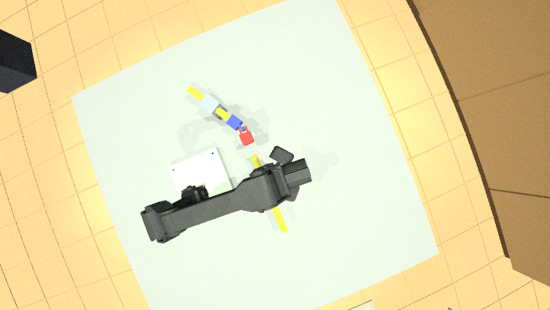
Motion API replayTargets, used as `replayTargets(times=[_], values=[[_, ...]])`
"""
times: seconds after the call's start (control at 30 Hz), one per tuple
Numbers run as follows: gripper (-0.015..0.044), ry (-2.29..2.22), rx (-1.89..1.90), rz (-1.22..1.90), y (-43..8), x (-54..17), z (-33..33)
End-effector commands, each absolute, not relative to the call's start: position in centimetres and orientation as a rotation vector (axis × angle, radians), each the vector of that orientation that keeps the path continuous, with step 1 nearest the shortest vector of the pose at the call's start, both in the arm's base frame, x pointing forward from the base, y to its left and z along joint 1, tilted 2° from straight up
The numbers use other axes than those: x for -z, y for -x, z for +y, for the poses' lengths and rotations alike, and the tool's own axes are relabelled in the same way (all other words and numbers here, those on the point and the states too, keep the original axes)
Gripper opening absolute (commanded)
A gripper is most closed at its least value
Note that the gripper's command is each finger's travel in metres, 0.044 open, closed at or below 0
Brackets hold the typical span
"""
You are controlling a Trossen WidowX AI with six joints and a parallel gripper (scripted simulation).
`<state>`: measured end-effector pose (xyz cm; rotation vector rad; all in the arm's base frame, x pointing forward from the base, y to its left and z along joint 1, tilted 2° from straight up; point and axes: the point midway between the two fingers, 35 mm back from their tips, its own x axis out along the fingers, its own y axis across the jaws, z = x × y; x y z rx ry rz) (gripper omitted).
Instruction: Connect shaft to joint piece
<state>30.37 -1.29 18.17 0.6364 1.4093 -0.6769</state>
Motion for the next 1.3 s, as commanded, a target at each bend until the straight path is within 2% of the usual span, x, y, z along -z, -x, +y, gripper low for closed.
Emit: replayTargets(times=[0.0, 0.57, 1.27], values=[[0.0000, -0.729, 0.769, 1.389, -30.3, -17.2, -3.8], [0.0000, -1.148, 1.196, 1.192, -26.6, -13.8, -15.8], [0.0000, -1.152, 1.201, 1.190, -26.7, -11.3, -16.1]])
